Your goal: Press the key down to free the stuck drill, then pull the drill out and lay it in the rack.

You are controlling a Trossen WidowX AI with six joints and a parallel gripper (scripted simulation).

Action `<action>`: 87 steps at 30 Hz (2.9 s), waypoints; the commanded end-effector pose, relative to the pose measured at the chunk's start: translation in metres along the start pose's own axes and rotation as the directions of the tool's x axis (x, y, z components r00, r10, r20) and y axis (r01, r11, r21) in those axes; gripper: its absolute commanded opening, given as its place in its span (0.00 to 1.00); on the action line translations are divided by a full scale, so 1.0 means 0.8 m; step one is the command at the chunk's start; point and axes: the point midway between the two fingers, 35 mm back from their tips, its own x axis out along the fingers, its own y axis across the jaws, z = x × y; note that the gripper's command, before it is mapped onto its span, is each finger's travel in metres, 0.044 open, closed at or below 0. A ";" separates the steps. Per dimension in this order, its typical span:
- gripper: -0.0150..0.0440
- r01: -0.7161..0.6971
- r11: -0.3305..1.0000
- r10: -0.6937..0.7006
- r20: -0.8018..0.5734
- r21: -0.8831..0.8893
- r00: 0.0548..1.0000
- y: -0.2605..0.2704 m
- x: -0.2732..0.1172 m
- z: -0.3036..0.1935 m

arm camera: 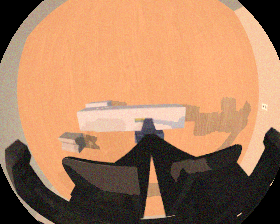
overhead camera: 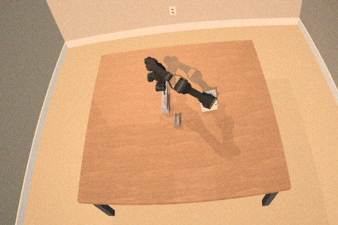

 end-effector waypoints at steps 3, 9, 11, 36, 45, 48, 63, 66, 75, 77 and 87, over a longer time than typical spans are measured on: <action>0.25 -0.006 1.000 0.006 -0.003 0.009 1.000 0.002 0.006 -0.005; 0.25 -0.006 1.000 0.006 -0.003 0.009 1.000 0.001 0.009 -0.002; 0.25 -0.007 1.000 0.007 -0.003 0.009 1.000 0.000 0.010 -0.001; 0.25 -0.007 1.000 0.007 -0.002 0.009 1.000 0.001 0.020 -0.002; 0.25 -0.007 1.000 0.007 -0.003 0.009 1.000 0.002 0.023 -0.005; 0.25 -0.007 1.000 0.007 -0.003 0.009 1.000 0.002 0.024 -0.006; 0.25 -0.007 1.000 0.007 -0.003 0.009 1.000 0.002 0.030 -0.008; 0.25 -0.007 1.000 0.007 -0.003 0.009 1.000 0.002 0.031 -0.008; 0.25 -0.007 1.000 0.007 -0.003 0.009 1.000 0.002 0.035 -0.008; 0.25 -0.007 1.000 0.007 -0.003 0.009 1.000 0.002 0.035 -0.008; 0.25 -0.007 1.000 0.007 -0.003 0.009 1.000 0.003 0.039 -0.008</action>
